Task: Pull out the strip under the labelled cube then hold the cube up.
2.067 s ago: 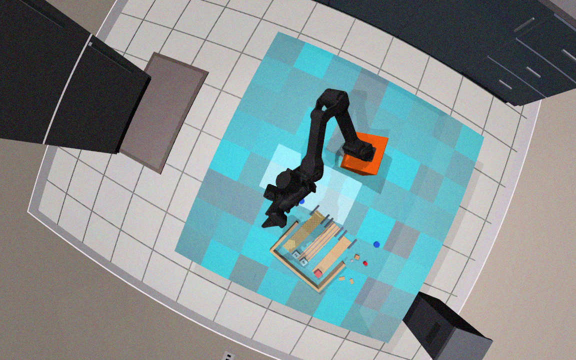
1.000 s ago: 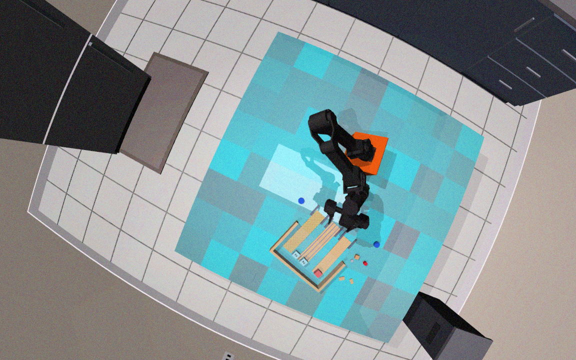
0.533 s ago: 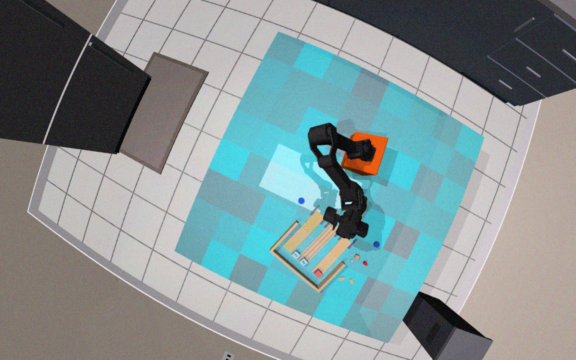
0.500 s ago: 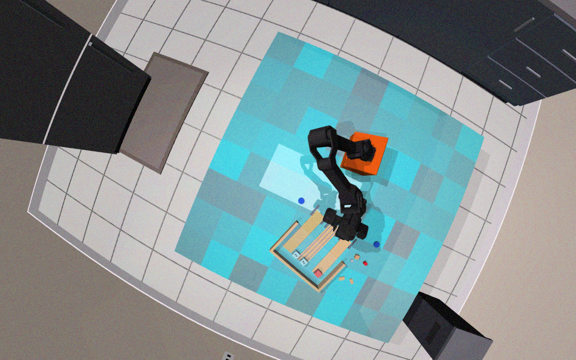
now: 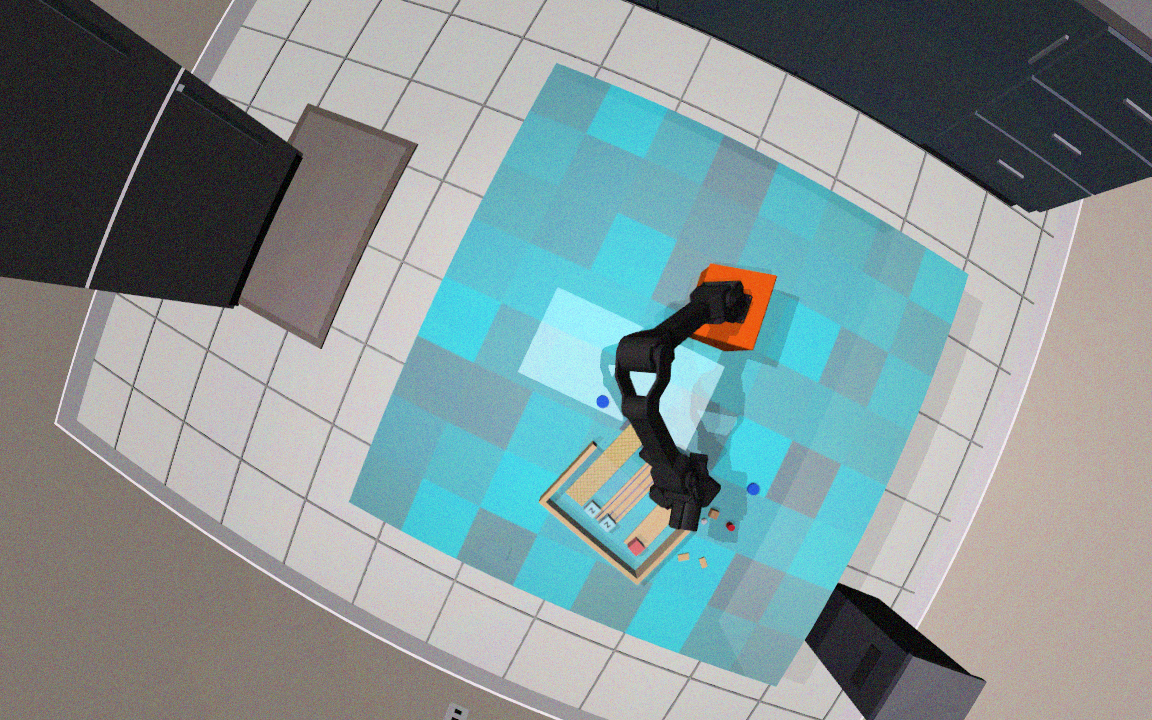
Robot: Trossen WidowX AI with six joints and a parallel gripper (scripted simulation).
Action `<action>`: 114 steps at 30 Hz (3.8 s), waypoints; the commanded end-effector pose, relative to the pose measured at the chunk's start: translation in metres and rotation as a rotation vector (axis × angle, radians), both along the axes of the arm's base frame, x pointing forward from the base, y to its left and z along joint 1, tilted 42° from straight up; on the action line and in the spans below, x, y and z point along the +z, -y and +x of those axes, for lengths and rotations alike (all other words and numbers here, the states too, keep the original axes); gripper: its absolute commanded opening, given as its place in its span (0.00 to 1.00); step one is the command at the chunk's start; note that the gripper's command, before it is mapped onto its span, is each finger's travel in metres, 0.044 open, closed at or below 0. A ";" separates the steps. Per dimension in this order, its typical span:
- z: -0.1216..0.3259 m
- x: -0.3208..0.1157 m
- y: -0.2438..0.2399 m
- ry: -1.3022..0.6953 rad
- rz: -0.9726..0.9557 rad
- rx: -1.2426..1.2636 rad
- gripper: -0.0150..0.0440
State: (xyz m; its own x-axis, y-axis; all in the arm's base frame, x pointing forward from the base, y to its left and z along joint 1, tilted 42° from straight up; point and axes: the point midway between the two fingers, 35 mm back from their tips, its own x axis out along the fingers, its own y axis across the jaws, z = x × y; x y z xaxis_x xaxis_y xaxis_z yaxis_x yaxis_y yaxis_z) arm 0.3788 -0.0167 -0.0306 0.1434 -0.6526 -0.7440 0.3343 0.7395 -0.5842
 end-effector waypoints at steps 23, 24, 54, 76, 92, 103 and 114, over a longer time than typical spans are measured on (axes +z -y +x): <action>0.004 -0.026 0.032 -0.049 0.000 -0.129 0.25; 0.004 -0.027 0.033 -0.049 0.000 -0.129 0.25; 0.004 -0.059 0.059 -0.049 -0.003 -0.129 0.25; 0.004 -0.060 0.060 -0.049 -0.003 -0.129 0.25; 0.004 -0.061 0.060 -0.049 -0.003 -0.129 0.25; 0.004 -0.062 0.061 -0.049 -0.004 -0.129 0.25; 0.004 -0.062 0.062 -0.049 -0.004 -0.129 0.25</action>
State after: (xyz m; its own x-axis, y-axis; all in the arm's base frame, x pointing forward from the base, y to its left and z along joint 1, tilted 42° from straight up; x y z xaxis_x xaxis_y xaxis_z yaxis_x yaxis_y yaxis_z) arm 0.3843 -0.0754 -0.0909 0.0271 -0.6636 -0.7476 0.3992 0.6929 -0.6005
